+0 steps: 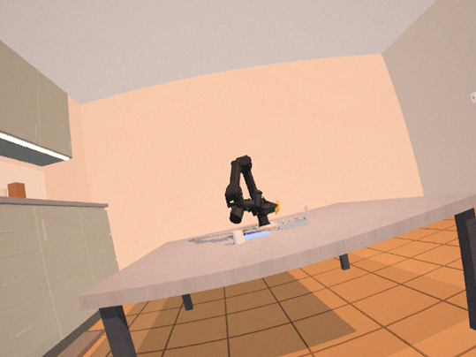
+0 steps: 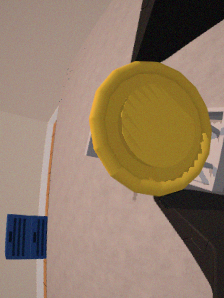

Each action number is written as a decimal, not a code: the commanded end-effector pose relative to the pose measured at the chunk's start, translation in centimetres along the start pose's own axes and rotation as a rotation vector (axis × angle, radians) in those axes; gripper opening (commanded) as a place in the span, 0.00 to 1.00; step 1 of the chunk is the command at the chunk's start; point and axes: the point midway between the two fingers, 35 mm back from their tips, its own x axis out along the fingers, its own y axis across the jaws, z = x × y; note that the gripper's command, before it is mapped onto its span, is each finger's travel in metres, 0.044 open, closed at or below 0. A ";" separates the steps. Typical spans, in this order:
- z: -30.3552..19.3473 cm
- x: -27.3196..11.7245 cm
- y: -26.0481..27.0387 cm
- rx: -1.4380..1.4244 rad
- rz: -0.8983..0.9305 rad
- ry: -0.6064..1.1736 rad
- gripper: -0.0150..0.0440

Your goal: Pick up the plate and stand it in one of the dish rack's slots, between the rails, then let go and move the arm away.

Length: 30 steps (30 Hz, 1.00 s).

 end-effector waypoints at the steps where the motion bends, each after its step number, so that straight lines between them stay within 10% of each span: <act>1: -0.4 -0.5 -0.2 0.073 -0.118 -0.050 0.25; 30: -2.6 1.6 0.3 0.083 -0.156 -0.057 0.25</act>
